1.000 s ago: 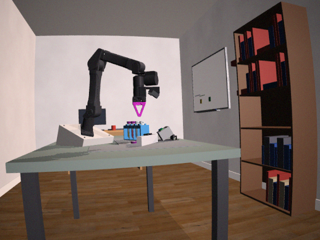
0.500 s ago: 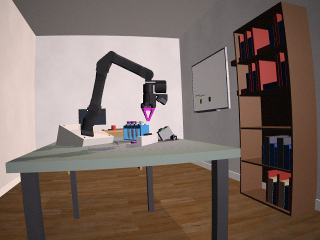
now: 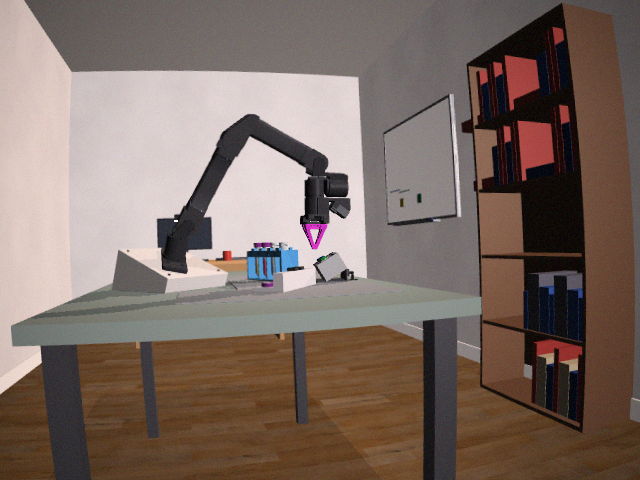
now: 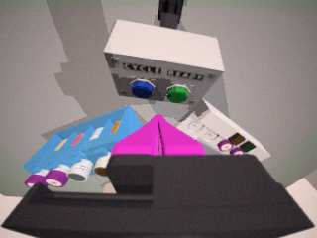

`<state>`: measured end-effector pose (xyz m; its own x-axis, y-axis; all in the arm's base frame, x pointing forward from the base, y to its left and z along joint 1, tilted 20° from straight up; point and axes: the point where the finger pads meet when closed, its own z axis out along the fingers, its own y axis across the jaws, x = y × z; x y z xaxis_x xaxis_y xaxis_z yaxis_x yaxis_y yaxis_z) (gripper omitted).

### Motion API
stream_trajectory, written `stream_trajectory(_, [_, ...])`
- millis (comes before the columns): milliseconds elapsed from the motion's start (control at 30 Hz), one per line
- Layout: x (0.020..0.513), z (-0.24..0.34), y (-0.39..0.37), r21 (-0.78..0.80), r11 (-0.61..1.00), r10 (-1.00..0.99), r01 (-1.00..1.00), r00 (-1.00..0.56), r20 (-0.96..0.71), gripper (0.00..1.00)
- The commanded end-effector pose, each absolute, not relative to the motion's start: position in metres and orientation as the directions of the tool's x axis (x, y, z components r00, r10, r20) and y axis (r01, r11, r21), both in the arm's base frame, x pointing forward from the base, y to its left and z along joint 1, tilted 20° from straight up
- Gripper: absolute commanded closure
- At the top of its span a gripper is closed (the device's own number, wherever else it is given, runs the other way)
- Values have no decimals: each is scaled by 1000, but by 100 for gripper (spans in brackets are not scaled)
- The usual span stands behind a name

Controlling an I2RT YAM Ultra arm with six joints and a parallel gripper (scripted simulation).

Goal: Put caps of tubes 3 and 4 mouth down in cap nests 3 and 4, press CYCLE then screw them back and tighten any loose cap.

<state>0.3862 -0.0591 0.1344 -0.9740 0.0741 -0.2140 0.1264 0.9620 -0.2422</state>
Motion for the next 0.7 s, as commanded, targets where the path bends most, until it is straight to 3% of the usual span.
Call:
stream_trajectory(0, [406,144,-44,-237,956,110,174,-959,-262,100])
stream_trajectory(667, [410,143,-40,-237,956,110,174,-959,-262,100])
